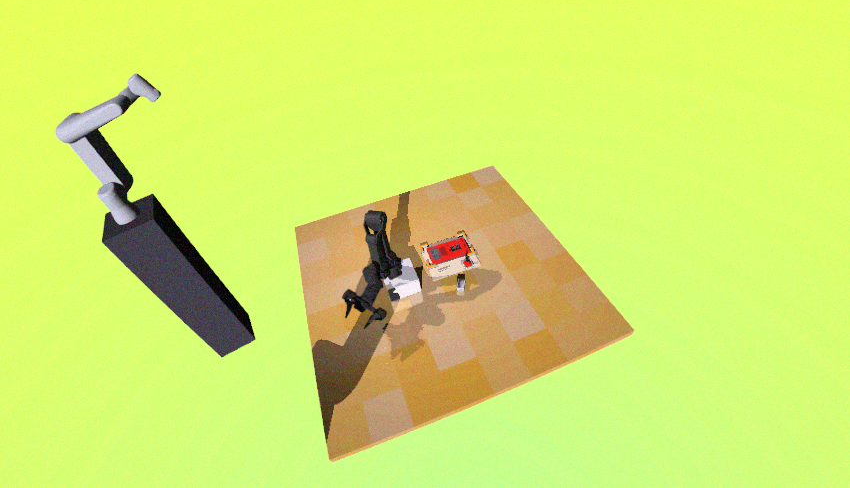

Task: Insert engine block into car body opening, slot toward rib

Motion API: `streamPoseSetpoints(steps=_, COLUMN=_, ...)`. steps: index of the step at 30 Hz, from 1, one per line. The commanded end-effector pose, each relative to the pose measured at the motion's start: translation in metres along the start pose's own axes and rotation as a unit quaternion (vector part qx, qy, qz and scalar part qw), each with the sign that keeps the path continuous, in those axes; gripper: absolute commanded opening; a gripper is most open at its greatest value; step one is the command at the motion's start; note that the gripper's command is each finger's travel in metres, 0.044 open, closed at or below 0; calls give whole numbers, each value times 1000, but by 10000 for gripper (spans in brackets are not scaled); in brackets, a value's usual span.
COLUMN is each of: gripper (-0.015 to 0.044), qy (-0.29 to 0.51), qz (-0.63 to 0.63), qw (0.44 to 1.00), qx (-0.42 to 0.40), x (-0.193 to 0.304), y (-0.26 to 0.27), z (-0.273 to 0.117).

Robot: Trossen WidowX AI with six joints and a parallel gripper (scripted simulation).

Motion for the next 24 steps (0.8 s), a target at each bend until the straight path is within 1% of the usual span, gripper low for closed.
streamPoseSetpoints(steps=1, gripper=426, qy=0, qz=0, qw=1000, qx=0, x=0, y=0, z=0)
streamPoseSetpoints(steps=2, gripper=440, qy=0, qz=-2, qw=1000, qx=1, x=0, y=0, z=0)
streamPoseSetpoints(steps=13, gripper=440, qy=23, qz=-137, qw=988, qx=68, x=18, y=-25, z=11)
streamPoseSetpoints(steps=24, gripper=440, qy=66, qz=-278, qw=950, qx=130, x=39, y=-53, z=17)
Point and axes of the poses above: the point midway between the two fingers, 35 mm back from their tips, its own z axis out along the fingers, its own y axis across the jaws, x = y × z, the point moved 7 cm from there along -z, back along the fingers, and after that the axes turned 13 degrees about -z, right-handed, at the moved point
